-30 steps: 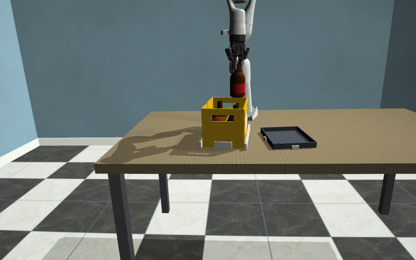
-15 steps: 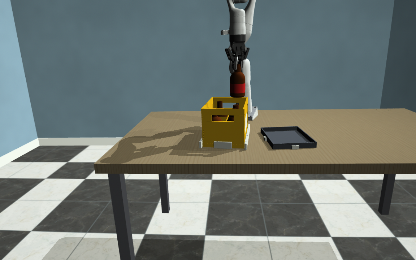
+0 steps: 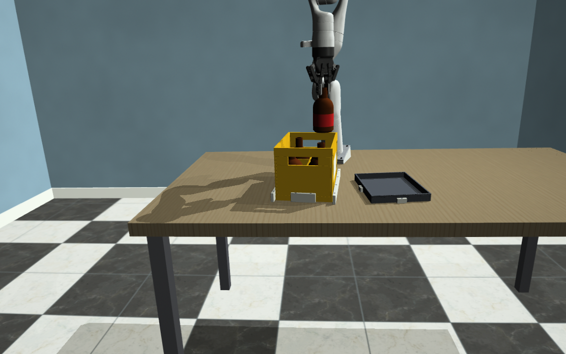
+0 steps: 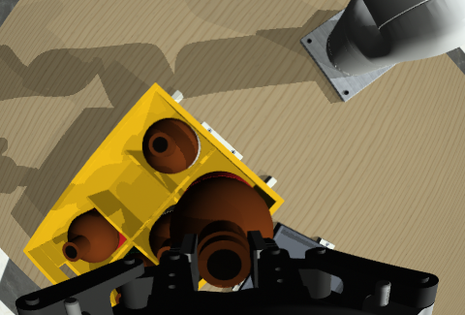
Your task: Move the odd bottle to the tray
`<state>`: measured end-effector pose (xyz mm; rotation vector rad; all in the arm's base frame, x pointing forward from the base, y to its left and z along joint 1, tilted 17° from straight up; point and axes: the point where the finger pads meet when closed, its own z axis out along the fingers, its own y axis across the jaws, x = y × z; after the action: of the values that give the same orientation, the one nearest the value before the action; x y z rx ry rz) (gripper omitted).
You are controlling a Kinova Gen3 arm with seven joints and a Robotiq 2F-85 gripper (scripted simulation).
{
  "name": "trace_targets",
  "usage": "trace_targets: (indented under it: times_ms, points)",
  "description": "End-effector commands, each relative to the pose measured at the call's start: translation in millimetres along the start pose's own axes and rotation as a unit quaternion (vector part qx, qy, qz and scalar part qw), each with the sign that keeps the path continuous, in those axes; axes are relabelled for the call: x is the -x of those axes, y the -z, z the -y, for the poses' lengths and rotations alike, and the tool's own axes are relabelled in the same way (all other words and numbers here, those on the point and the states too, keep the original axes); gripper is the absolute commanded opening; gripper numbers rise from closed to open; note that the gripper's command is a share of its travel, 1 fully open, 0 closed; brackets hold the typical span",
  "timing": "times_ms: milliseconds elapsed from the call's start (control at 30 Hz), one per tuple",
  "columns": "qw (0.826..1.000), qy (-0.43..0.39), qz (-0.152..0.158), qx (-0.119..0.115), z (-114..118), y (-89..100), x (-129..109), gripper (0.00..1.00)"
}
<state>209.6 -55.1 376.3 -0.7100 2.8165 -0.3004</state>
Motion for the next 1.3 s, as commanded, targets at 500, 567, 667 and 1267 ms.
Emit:
trace_targets:
  times_ms: [500, 567, 667, 1267]
  points:
    - [1.000, 0.000, 0.000, 0.000, -1, 0.3, 3, 0.00]
    - [1.000, 0.000, 0.000, 0.000, -1, 0.3, 3, 0.00]
    - [1.000, 0.000, 0.000, 0.000, -2, 0.3, 4, 0.00]
    - [1.000, 0.000, 0.000, 0.000, -10, 0.3, 21, 0.00]
